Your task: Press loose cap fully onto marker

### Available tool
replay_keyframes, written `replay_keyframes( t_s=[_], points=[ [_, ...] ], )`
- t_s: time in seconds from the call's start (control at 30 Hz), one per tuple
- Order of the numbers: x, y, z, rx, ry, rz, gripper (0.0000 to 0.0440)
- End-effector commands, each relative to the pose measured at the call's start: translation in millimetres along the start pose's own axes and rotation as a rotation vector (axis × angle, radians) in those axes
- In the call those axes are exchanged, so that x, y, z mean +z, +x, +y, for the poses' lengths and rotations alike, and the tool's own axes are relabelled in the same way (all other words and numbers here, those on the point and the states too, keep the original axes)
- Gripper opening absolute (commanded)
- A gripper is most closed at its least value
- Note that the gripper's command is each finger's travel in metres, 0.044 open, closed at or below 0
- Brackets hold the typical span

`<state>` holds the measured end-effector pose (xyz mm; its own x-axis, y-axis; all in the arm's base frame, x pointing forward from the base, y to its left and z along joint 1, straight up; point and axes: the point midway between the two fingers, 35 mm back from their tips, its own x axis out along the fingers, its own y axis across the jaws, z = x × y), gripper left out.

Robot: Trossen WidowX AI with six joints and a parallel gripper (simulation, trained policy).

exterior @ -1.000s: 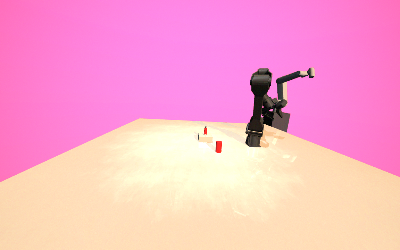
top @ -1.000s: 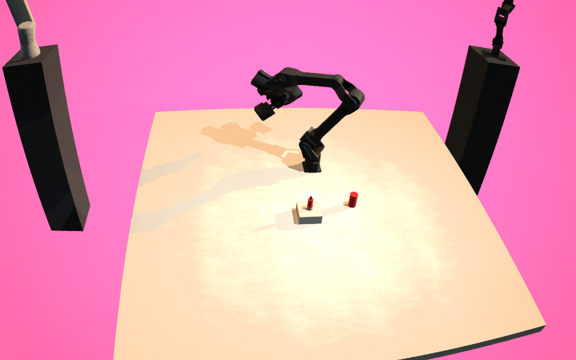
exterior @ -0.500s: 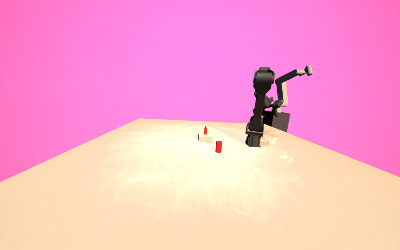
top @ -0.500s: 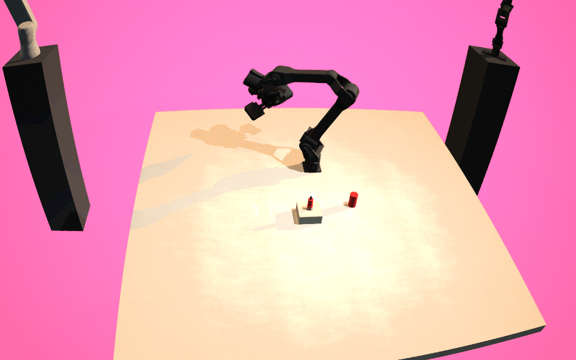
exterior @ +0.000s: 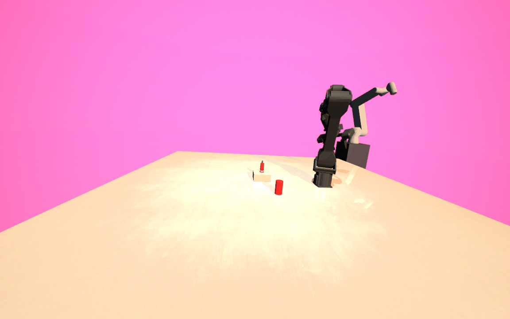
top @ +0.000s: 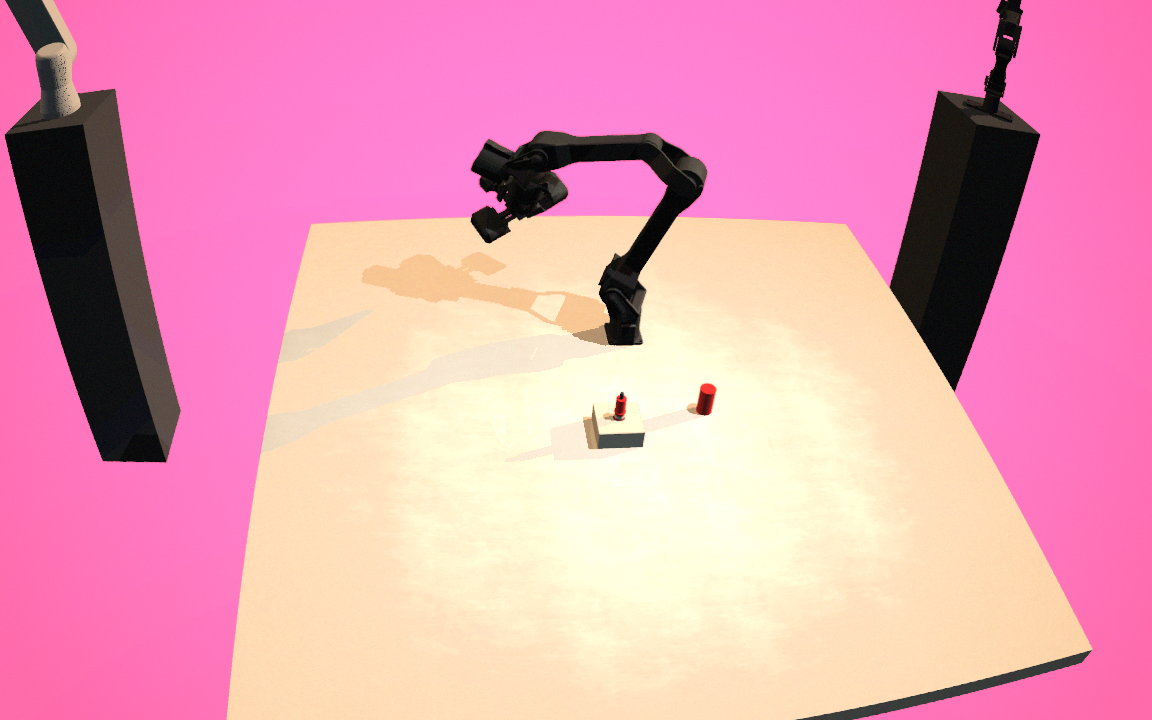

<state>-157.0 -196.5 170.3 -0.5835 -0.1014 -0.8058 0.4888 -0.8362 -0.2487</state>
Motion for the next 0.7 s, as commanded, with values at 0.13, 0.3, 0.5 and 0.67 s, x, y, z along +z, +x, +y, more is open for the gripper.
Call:
replay_keyframes(
  t_s=[0.13,0.3,0.5,0.67],
  points=[
    [3.9,-3.0,20.1,0.051,0.008,0.000,0.0304],
    [4.9,-4.9,33.4,0.081,0.011,0.002,0.0303],
    [5.1,-7.6,49.0,0.117,0.015,0.006,0.0303],
    [4.6,-10.2,61.9,0.145,0.020,0.010,0.0303]
  ],
)
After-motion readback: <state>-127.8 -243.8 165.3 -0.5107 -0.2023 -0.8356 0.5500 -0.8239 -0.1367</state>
